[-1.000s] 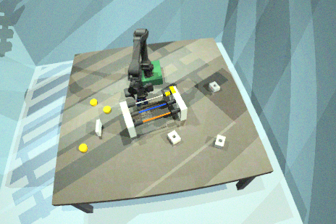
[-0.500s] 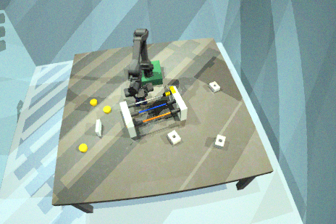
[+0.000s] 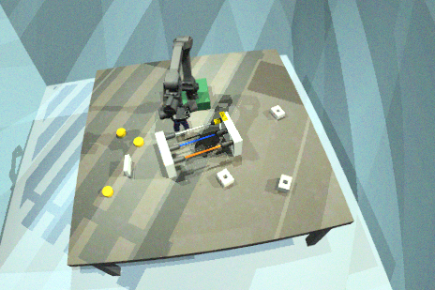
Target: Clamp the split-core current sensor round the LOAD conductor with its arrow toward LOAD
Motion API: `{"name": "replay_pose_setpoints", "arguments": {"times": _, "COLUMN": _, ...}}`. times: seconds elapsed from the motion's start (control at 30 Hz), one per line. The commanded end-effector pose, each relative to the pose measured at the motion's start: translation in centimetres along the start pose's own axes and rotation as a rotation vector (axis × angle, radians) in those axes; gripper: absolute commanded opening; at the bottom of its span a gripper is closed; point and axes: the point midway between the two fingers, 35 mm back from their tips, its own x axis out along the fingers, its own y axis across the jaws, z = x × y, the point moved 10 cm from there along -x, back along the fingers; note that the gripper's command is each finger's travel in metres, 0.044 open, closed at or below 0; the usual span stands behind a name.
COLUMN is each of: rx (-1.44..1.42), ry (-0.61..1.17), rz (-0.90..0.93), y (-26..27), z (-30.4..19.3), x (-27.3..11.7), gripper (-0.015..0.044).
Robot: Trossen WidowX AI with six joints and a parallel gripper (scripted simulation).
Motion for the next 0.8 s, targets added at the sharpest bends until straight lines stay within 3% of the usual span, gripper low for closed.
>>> {"name": "replay_pose_setpoints", "arguments": {"times": 0.0, "rx": 0.006, "ry": -0.013, "rz": -0.007, "y": 0.0, "z": 0.0, "x": -2.3, "gripper": 0.0000}}
{"name": "replay_pose_setpoints", "arguments": {"times": 0.3, "rx": 0.003, "ry": -0.012, "rz": -0.005, "y": 0.3, "z": -0.8, "x": -6.5, "gripper": 0.0000}}
{"name": "replay_pose_setpoints", "arguments": {"times": 0.77, "rx": 0.303, "ry": -0.014, "rz": -0.003, "y": 0.3, "z": 0.4, "x": -6.5, "gripper": 0.0000}}
